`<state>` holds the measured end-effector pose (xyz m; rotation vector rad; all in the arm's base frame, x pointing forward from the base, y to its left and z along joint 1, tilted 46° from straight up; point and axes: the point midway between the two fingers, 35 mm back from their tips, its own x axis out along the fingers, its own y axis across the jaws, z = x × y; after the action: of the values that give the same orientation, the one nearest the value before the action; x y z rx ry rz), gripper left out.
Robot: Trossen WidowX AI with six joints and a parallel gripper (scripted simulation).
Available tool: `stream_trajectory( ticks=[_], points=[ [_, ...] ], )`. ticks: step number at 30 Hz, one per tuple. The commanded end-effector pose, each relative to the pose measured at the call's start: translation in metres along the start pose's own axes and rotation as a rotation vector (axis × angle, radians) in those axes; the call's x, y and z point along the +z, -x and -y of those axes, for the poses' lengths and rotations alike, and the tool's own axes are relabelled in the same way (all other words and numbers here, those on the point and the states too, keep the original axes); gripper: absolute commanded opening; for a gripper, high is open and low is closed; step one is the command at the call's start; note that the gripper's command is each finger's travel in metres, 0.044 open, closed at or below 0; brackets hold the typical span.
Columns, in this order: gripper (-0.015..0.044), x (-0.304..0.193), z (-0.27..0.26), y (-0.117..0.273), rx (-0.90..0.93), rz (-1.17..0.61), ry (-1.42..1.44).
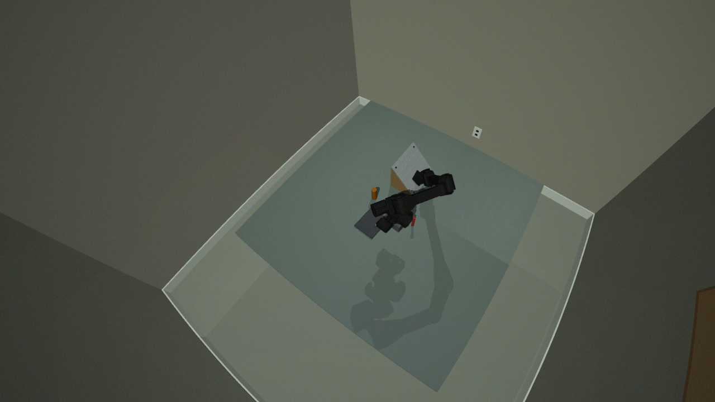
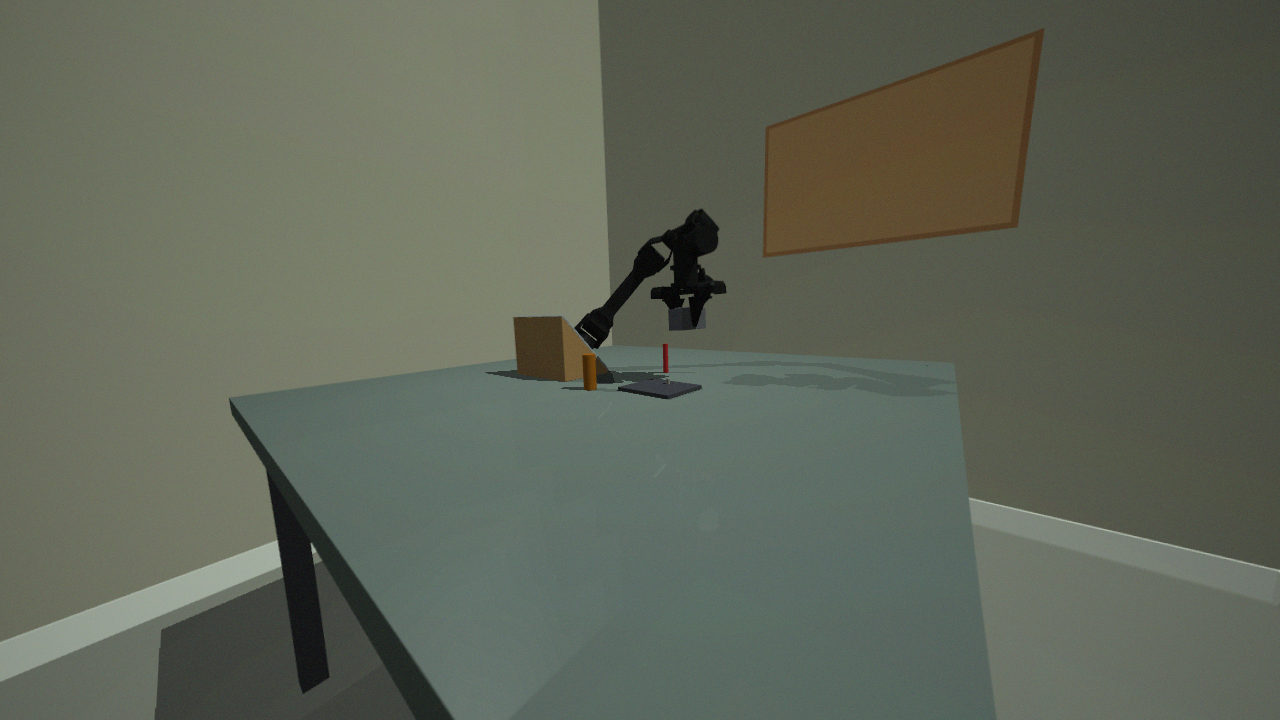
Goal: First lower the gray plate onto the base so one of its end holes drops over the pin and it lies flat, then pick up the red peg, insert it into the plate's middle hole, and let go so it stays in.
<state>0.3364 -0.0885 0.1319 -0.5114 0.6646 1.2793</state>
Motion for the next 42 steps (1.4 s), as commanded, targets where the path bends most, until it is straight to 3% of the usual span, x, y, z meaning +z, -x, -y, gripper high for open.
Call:
stream_trajectory(
  ticks=[1, 42],
  points=[
    [0.0000, -0.013, 0.003, -0.006, 0.007, -0.002, 0.011],
    [0.0000, -0.126, 0.020, -0.071, 0.025, 0.001, 0.171]
  ],
)
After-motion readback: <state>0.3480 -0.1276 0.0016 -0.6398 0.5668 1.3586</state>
